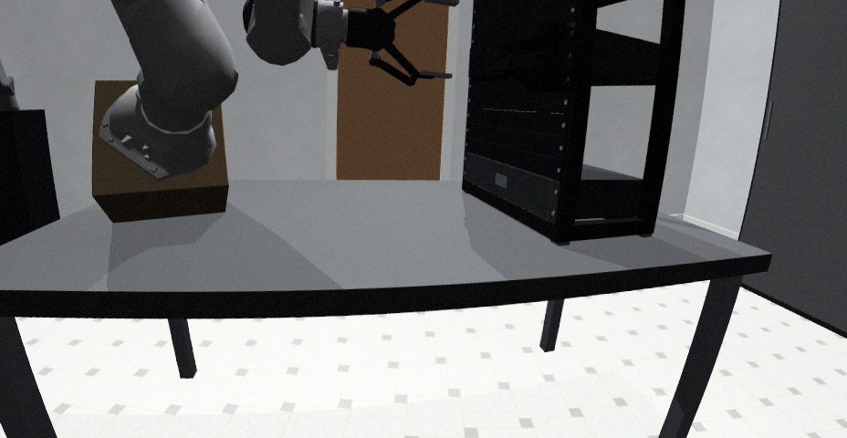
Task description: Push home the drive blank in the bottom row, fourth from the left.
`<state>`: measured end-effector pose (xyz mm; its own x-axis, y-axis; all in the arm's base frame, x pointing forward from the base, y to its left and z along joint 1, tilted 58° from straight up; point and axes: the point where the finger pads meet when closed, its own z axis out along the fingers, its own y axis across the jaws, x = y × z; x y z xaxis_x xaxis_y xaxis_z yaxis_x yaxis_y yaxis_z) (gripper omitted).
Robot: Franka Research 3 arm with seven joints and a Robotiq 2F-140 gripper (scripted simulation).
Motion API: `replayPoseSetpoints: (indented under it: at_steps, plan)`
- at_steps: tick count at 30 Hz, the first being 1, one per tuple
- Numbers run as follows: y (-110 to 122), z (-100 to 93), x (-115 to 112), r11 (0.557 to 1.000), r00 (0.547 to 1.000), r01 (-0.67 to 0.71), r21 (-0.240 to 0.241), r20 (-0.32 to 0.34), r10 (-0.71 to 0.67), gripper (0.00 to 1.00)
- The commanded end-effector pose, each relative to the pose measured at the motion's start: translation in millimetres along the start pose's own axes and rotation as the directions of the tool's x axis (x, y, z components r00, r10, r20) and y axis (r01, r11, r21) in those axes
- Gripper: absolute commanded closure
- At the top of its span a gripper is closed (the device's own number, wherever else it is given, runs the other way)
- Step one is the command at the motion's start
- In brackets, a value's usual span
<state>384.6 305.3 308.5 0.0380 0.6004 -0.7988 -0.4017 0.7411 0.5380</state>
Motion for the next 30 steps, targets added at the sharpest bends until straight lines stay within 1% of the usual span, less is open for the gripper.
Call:
replayPoseSetpoints:
  at_steps: [1, 5, 12, 15, 17, 22, 30]
  plan:
    - [0, 1.8, 0, 0.999, 0.997, -0.006, -0.042, -0.074, 0.003, 0.00]
    - [2, 17.3, -7, 0.999, 0.997, -0.006, -0.042, -0.074, 0.003, 0.00]
    - [5, 55.0, -24, 0.999, 0.997, -0.006, -0.042, -0.074, 0.003, 0.00]
    - [6, 67.9, -30, 0.999, 0.997, -0.006, -0.042, -0.074, 0.003, 0.00]
    - [6, 67.9, -30, 0.999, 0.997, -0.006, -0.042, -0.074, 0.003, 0.00]
    - [6, 77.1, -34, 0.999, 0.997, -0.006, -0.042, -0.074, 0.003, 0.00]
    - [6, 77.5, -35, 0.999, 0.997, -0.006, -0.042, -0.074, 0.003, 0.00]
